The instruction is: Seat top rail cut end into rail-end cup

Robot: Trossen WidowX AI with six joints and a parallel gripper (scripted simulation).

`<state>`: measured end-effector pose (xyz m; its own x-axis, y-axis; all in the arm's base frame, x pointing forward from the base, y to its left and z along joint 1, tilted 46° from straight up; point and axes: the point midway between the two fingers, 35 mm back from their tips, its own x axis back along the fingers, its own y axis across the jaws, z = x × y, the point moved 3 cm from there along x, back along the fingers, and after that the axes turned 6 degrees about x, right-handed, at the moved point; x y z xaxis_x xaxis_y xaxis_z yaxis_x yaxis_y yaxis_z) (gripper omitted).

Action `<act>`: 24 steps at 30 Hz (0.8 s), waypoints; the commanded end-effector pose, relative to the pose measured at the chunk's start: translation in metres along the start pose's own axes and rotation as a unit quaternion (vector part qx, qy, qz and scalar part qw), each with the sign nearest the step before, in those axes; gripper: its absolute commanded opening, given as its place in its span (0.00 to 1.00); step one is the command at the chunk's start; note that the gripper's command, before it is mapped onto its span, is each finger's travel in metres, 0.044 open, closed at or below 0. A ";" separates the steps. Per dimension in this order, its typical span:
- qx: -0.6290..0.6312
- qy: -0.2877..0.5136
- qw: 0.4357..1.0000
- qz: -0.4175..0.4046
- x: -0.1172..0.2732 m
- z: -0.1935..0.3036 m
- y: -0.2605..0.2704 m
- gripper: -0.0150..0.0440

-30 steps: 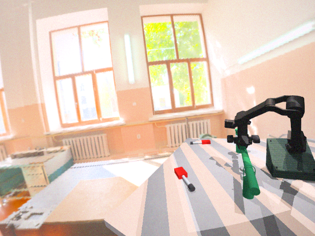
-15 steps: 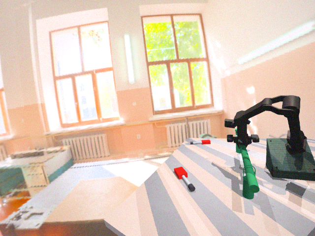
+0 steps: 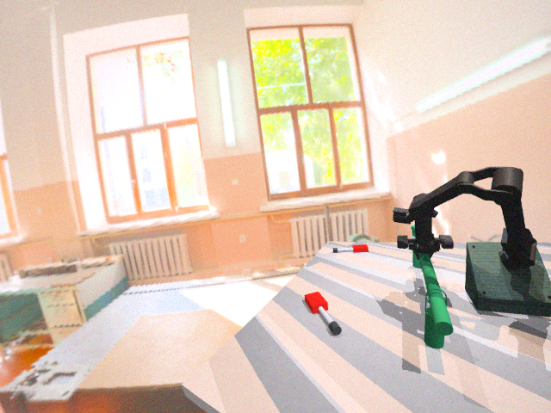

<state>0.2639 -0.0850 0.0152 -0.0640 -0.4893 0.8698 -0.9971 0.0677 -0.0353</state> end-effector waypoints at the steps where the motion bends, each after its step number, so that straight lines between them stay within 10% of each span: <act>1: 0.000 0.000 1.000 0.000 0.000 0.000 0.000 0.25; 24: -0.002 0.000 1.000 0.000 -0.001 0.003 0.001 0.25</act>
<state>0.2632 -0.0843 0.0137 -0.0608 -0.4948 0.8669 -0.9972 0.0678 -0.0312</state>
